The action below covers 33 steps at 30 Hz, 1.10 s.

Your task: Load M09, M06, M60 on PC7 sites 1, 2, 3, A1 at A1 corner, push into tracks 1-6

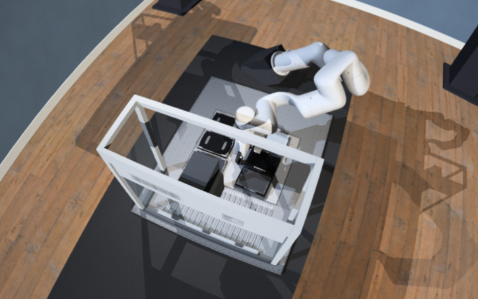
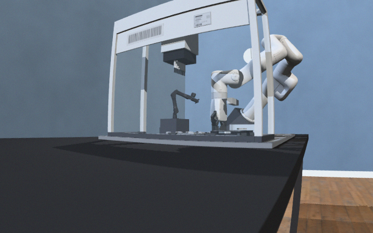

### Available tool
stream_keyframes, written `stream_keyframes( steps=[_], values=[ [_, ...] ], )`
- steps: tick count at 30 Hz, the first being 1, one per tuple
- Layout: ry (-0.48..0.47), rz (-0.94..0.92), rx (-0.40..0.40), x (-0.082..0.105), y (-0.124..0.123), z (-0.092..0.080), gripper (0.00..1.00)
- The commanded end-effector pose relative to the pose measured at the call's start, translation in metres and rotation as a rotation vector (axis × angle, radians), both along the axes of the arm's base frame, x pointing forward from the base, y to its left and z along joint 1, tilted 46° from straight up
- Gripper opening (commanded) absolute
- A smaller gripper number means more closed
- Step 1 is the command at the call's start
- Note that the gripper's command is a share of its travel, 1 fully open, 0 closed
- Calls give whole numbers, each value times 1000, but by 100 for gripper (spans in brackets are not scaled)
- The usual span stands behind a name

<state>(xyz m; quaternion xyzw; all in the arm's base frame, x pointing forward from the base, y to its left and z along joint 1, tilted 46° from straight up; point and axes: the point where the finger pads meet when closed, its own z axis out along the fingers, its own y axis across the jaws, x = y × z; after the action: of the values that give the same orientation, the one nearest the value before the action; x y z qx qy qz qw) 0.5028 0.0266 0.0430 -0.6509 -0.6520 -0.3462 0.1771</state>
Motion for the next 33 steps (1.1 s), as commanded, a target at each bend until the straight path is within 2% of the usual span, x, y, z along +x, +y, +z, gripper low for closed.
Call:
stream_keyframes(
  steps=[1,33],
  values=[
    [-3,-4,-2,1,-2,1,100],
    [-3,-4,-2,0,9,12,100]
  ],
)
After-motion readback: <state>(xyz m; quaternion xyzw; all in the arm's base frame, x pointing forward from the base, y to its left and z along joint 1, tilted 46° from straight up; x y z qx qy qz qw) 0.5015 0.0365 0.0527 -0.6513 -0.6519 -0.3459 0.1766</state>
